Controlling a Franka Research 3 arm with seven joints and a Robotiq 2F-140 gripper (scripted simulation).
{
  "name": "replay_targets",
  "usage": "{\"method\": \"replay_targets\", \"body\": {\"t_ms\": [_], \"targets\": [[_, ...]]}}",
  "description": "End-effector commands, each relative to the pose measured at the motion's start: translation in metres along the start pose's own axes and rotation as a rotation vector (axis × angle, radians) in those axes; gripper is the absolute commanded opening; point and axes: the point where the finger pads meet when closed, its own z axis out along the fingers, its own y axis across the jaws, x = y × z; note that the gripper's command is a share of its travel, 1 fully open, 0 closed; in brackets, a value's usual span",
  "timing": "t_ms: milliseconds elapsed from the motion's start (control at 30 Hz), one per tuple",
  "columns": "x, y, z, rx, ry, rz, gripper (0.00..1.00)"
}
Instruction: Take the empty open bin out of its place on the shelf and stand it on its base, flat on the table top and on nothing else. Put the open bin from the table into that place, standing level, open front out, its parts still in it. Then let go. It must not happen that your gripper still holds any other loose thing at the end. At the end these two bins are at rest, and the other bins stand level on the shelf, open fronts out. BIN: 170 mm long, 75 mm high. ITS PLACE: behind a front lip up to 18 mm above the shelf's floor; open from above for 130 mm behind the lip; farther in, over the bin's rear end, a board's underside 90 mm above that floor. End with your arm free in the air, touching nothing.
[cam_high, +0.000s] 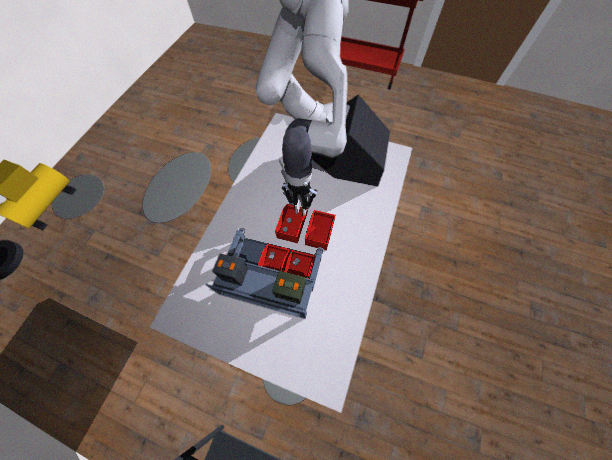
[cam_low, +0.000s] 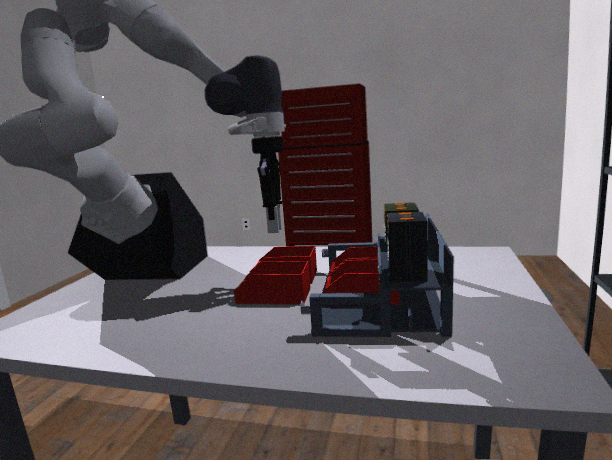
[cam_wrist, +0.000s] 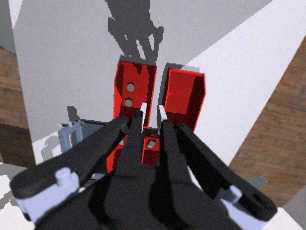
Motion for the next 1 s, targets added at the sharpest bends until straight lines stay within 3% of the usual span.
{"method": "replay_targets", "body": {"t_ms": [0,467,967], "targets": [[0.0,-0.001,0.0,0.001,-0.001,-0.007,0.15],[0.0,-0.001,0.003,0.001,-0.001,-0.007,0.15],[0.0,-0.001,0.022,0.001,-0.001,-0.007,0.15]]}}
